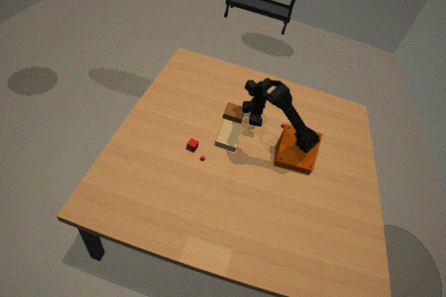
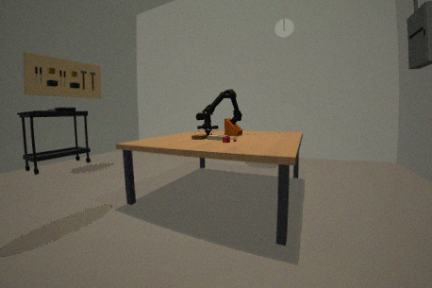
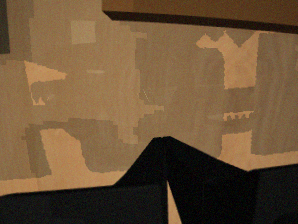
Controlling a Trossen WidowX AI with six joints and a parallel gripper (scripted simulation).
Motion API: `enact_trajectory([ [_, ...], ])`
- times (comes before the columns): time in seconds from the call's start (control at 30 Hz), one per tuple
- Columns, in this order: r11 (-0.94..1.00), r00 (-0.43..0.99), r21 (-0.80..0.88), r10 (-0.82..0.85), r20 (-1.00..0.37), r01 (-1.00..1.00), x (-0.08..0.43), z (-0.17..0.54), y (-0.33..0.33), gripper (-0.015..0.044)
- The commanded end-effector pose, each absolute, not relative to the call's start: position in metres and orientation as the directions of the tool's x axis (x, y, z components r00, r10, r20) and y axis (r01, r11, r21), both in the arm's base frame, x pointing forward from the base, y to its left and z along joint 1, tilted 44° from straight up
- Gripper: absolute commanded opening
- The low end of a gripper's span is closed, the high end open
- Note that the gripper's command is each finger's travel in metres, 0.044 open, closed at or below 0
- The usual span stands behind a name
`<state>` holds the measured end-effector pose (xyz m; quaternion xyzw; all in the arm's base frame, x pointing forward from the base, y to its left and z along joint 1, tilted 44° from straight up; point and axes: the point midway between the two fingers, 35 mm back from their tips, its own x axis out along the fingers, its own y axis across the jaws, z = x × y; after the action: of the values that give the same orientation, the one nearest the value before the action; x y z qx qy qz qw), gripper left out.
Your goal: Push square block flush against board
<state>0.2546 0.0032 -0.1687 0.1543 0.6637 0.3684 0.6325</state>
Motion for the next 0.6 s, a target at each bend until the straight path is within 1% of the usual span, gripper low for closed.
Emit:
enact_trajectory([
  [0.0,0.682,-0.152,0.682,0.669,-0.728,-0.264,0.258,-0.161,-0.005,0.0000],
  [0.1,0.683,-0.155,0.680,0.666,-0.730,-0.267,0.264,-0.132,-0.031,0.0000],
  [0.27,0.683,-0.155,0.680,0.666,-0.730,-0.268,0.264,-0.129,-0.034,0.0000],
  [0.3,0.690,-0.135,0.674,0.666,-0.734,-0.264,0.269,-0.134,-0.033,0.0000],
  [0.57,0.701,-0.137,0.676,0.664,-0.735,-0.229,0.339,-0.142,-0.039,0.0000],
])
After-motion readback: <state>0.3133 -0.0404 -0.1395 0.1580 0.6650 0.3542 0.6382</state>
